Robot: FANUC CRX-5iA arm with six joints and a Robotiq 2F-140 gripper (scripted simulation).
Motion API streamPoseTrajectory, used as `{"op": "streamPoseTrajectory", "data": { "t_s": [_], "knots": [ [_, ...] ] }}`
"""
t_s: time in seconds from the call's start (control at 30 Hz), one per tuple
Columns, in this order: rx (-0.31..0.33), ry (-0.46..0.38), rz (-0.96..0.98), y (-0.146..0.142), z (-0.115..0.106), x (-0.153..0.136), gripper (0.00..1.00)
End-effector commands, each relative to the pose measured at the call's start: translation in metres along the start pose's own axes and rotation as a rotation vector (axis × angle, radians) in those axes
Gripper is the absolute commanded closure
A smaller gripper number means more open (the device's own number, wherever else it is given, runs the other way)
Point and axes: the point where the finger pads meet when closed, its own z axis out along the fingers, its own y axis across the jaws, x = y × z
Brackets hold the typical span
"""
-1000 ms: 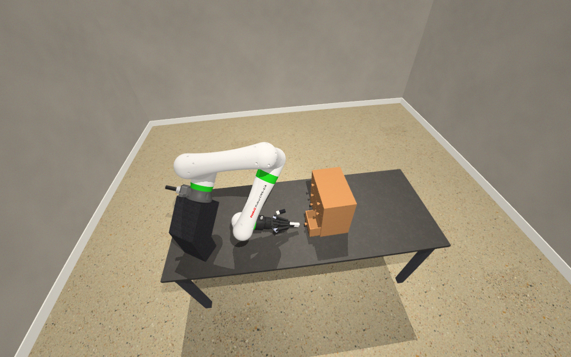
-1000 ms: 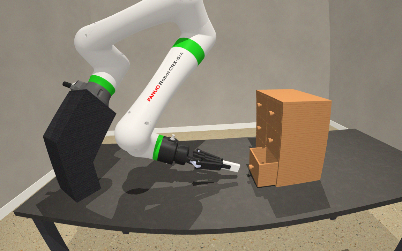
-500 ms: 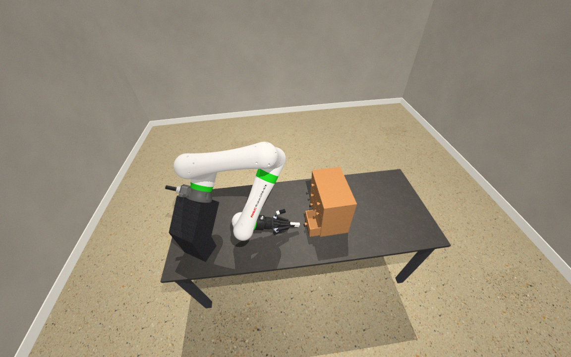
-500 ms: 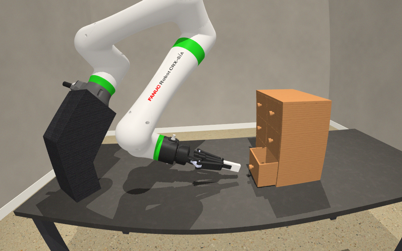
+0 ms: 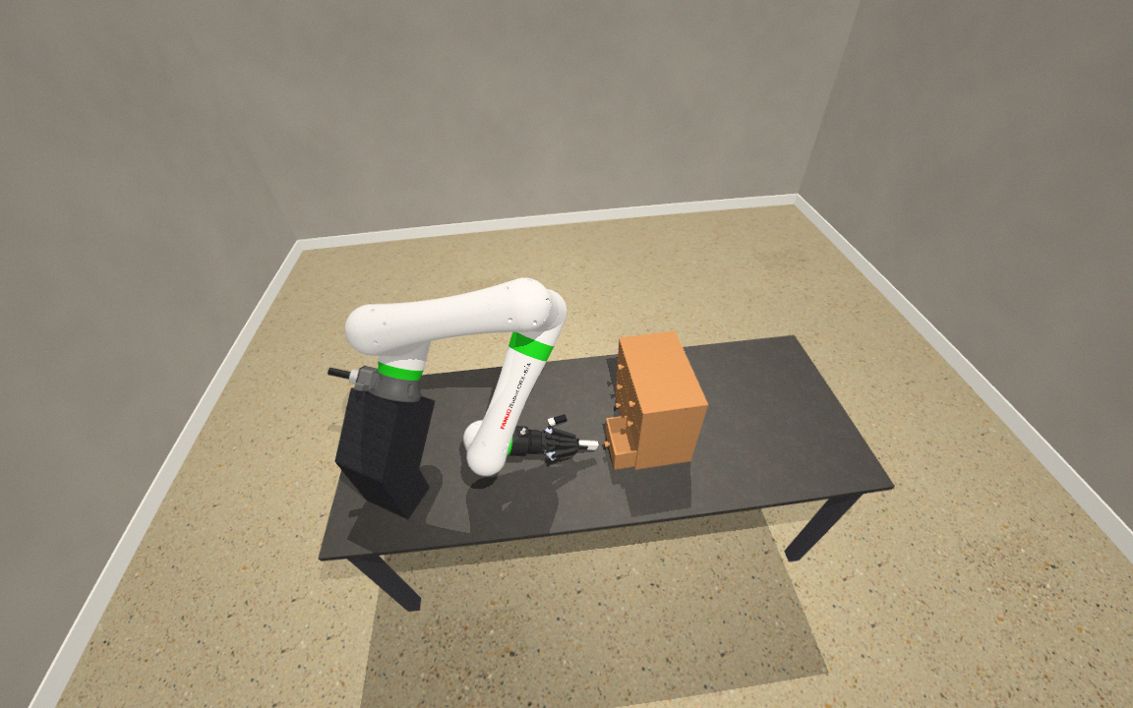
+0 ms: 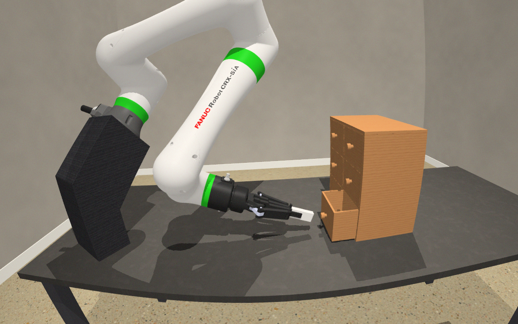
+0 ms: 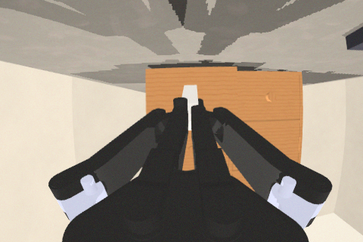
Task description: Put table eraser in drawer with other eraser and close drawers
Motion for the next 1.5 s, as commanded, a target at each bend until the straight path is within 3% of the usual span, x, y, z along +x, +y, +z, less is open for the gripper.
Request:
{"op": "streamPoseTrajectory", "data": {
  "t_s": [0.0,1.47],
  "knots": [
    [0.0,0.0,0.0,0.0,0.002,-0.001,1.0],
    [0.0,0.0,0.0,0.0,0.067,-0.024,1.0]
  ]
}}
